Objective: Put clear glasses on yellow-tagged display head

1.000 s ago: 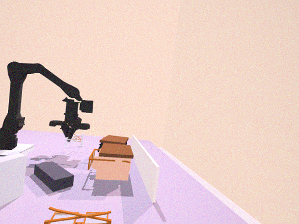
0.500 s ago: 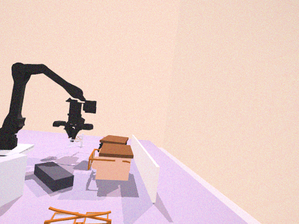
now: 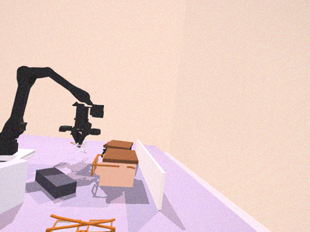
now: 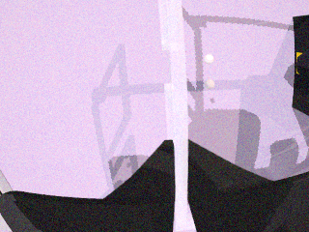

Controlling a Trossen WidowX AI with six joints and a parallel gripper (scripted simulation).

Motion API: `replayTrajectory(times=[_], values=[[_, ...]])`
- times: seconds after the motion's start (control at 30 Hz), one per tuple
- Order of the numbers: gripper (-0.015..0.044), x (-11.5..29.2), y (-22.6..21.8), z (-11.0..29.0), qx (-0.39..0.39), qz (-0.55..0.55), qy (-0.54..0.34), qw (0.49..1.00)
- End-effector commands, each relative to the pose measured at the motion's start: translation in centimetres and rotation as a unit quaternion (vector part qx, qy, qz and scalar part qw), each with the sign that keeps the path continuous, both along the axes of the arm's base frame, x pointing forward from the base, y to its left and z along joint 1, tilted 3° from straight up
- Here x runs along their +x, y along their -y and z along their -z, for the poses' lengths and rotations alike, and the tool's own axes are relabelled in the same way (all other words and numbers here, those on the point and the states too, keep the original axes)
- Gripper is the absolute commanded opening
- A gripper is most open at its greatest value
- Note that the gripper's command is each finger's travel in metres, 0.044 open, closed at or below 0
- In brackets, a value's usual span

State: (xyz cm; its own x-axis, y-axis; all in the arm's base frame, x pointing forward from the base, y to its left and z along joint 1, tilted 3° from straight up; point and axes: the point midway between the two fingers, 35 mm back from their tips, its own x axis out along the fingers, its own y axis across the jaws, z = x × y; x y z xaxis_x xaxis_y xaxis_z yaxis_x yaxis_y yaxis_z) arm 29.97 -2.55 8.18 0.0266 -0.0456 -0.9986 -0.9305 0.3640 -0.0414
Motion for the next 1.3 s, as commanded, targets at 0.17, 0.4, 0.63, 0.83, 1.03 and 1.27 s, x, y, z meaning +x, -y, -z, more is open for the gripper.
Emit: replayTrajectory(times=[0.17,0.4,0.63,0.83,1.03,1.27], values=[[0.0000,1.1,0.5,0.1,-0.004,-0.001,-0.004,1.000],[0.0000,2.0,0.8,0.0,-0.004,-0.001,-0.004,1.000],[0.0000,2.8,1.2,0.0,-0.004,-0.001,-0.004,1.000],[0.0000,3.6,1.5,0.0,-0.004,-0.001,-0.004,1.000],[0.0000,4.3,1.8,0.0,-0.005,-0.001,-0.003,1.000],[0.0000,5.2,2.1,0.0,-0.005,-0.001,-0.003,1.000]])
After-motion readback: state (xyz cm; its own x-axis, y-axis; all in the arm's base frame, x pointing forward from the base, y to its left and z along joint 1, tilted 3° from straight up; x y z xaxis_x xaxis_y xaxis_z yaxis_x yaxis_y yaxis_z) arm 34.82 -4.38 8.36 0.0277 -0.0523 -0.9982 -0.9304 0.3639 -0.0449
